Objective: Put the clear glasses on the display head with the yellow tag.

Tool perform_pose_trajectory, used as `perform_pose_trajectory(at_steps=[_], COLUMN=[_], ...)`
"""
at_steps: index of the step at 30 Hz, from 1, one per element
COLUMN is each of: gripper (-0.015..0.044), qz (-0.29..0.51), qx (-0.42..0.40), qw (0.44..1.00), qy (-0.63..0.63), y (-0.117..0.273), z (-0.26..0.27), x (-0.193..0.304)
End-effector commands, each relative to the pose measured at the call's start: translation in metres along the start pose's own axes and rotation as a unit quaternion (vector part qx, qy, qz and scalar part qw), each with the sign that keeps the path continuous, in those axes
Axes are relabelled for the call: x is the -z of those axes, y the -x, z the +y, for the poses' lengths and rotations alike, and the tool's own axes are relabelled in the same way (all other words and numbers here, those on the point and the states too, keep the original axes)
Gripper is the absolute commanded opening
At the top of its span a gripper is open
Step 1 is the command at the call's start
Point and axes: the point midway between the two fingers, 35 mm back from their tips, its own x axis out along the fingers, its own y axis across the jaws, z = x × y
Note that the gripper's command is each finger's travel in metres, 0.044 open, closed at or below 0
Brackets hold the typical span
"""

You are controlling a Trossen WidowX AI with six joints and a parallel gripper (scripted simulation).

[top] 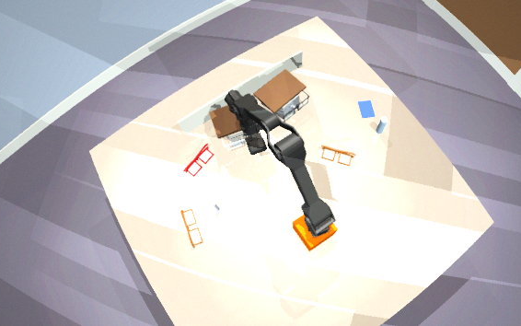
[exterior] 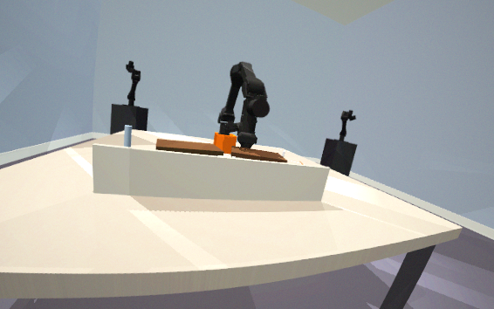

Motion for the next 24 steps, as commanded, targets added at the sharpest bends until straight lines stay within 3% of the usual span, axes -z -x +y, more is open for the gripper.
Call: perform_pose_trajectory(at_steps=[1,9,24], gripper=[0.0108,0.0108,0.0108], qz=[0.000,-0.001,-0.001], qx=[-0.005,-0.005,-0.003], qw=[1.000,1.000,1.000], qy=[0.001,0.001,0.002], y=[0.020,0.031,0.046], z=[0.000,-0.002,-0.058], x=[0.001,0.002,0.001])
